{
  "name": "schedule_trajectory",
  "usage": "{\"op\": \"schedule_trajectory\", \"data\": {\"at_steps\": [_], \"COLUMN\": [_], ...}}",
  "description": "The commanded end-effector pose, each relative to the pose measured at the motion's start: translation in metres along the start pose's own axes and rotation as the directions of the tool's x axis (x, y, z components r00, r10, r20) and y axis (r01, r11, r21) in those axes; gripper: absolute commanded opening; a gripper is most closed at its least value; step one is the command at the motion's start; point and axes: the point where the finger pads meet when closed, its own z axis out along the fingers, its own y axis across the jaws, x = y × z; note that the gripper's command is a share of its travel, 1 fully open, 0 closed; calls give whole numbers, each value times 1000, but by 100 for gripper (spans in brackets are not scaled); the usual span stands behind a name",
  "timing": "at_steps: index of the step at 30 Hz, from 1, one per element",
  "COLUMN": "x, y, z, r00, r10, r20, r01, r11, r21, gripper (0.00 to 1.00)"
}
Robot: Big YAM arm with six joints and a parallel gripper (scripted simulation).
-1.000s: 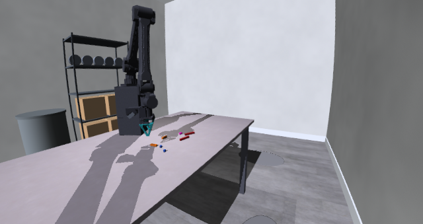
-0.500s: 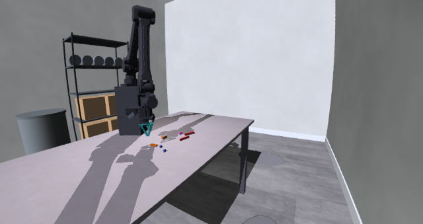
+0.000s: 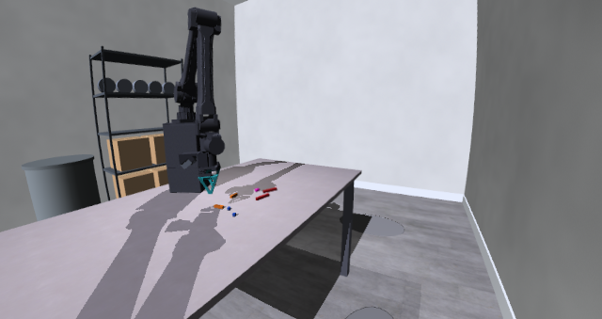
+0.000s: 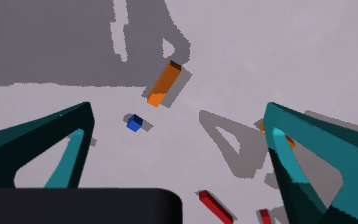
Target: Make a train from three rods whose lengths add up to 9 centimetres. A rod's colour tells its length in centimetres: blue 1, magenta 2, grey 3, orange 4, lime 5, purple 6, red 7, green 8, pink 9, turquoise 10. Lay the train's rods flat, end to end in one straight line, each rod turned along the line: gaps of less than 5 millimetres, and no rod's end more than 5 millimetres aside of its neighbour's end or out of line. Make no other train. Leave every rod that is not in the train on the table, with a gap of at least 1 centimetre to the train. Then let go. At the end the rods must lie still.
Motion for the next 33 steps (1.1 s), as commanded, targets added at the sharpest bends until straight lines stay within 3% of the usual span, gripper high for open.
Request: {"op": "schedule_trajectory", "data": {"at_steps": [1, 17, 22, 25, 26, 30, 31, 33], "x": [3, 3, 10, 9, 13, 12, 17, 17], "y": [-1, -2, -11, -12, -15, -13, -19, -19], "z": [-1, -1, 1, 1, 1, 1, 2, 2], "r00": [1000, 1000, 977, 977, 952, 954, 915, 915], "r10": [-2, -14, -214, -214, -306, -301, -403, -403], "r20": [1, 1, 3, 4, 4, 4, 5, 4], "r01": [2, 14, 214, 214, 306, 301, 403, 403], "r11": [1000, 1000, 977, 977, 952, 954, 915, 915], "r21": [-9, -9, -5, 0, -3, -3, -1, -1], "gripper": [100, 100, 100, 100, 100, 100, 100, 100]}}
